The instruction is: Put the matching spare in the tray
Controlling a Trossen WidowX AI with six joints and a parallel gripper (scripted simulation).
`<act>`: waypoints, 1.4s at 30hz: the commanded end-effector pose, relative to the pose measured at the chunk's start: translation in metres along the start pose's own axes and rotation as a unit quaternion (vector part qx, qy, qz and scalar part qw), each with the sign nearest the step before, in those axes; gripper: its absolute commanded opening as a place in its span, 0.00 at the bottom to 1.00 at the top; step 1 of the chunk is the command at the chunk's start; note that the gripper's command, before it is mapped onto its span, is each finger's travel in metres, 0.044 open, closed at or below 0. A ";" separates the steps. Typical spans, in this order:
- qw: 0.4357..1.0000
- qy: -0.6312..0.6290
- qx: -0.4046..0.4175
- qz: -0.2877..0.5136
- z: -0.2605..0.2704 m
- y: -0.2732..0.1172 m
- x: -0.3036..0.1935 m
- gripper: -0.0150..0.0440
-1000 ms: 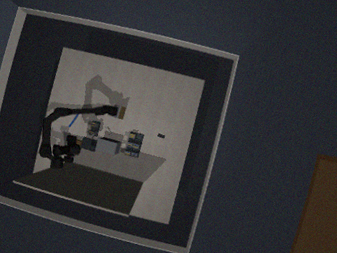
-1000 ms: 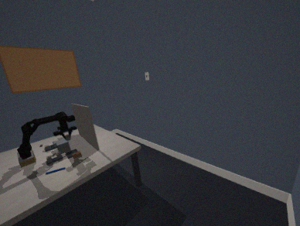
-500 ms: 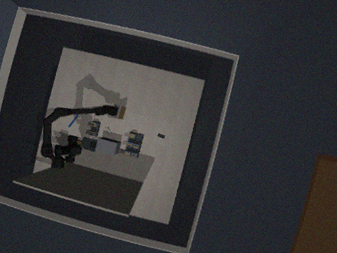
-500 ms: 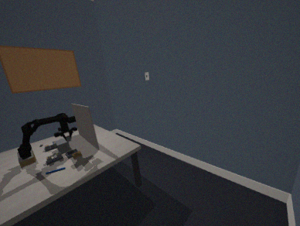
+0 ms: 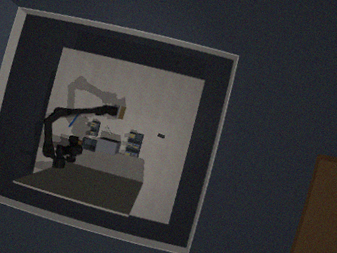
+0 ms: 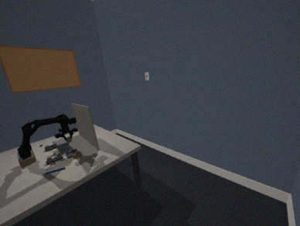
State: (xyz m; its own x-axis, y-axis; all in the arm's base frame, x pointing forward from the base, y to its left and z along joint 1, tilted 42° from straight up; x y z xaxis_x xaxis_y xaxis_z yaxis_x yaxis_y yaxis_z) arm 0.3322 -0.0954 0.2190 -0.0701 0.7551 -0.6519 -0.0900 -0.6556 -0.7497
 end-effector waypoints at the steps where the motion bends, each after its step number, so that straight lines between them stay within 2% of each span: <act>1: 1.000 -0.003 -0.001 0.002 -0.001 0.003 0.000 0.25; 42: 1.000 -0.002 -0.002 0.001 -0.004 0.036 -0.001 0.25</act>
State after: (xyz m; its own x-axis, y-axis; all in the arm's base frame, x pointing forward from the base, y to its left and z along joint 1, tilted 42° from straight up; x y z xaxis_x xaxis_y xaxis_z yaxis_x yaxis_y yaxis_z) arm 0.3329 -0.1180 0.1940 -0.0682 0.7562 -0.6507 -0.0883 -0.6543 -0.7511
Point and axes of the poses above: the point midway between the two fingers, 35 mm back from their tips, its own y axis out along the fingers, its own z axis across the jaws, x = y × z, the point moved 4 cm from there along -y, back along the fingers, and after that the axes turned 5 degrees about -y, right-handed, at the moved point
